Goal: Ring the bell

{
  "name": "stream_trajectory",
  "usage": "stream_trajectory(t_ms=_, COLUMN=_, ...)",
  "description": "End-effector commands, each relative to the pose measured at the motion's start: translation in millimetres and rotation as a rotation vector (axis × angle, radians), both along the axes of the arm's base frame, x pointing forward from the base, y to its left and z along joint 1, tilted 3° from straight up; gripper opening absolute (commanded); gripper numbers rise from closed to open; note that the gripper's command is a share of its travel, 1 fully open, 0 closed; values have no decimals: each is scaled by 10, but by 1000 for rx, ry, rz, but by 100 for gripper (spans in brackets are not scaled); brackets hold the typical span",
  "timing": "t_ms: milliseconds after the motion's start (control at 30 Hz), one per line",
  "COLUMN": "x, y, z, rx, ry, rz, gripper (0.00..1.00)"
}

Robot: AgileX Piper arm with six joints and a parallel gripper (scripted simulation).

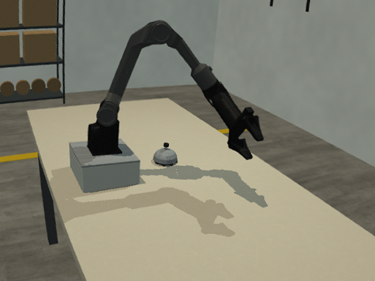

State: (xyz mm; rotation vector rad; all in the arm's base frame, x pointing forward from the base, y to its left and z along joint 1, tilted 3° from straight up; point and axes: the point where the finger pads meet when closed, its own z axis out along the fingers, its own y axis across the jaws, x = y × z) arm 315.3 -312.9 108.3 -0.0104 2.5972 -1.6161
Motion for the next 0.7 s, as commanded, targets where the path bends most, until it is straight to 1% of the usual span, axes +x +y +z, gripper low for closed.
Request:
stream_trajectory(t_ms=0, x=1, y=-1, z=7, rx=-1, ry=-2, rz=0, gripper=100)
stream_trajectory(t_ms=667, x=-14, y=32, z=6, rx=8, ry=1, rz=-2, gripper=100)
